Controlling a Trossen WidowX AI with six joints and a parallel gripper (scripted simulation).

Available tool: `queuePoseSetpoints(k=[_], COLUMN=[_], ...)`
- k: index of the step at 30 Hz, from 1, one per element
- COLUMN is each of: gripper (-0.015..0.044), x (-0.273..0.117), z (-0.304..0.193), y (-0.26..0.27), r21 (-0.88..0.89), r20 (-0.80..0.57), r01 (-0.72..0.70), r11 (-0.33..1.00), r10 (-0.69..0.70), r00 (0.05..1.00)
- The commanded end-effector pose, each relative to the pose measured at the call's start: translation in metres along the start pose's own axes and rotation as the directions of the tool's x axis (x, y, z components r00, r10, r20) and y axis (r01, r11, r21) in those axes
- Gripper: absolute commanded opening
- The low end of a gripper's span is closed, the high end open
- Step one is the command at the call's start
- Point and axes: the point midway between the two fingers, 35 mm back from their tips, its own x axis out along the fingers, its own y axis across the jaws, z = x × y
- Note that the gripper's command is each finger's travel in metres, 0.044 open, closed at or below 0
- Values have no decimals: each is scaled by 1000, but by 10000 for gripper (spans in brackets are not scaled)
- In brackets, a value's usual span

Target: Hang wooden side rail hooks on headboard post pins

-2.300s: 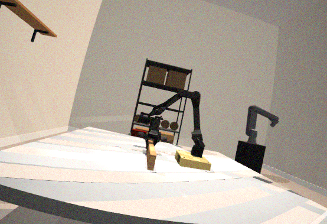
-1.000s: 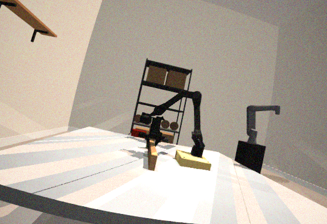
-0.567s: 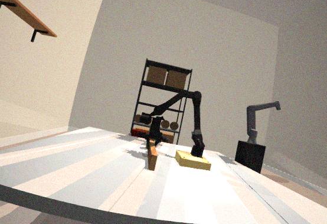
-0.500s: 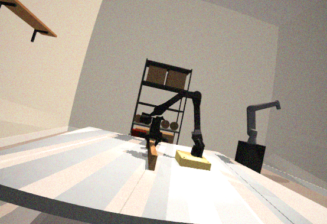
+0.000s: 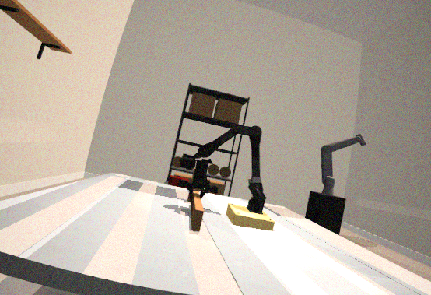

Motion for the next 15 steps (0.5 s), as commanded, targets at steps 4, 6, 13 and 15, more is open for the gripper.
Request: queuePoseSetpoints(k=[4,6,13,15], gripper=[0,0,0,0], x=[-4,-5,-6,-6], z=[0,0,0,0], y=[-2,-2,-2,-2], r21=[-8,-8,-8,-8], r20=[0,0,0,0], r01=[8,8,8,8], r11=[1000,1000,1000,1000], r10=[-8,-8,-8,-8], r00=[1000,1000,1000,1000])
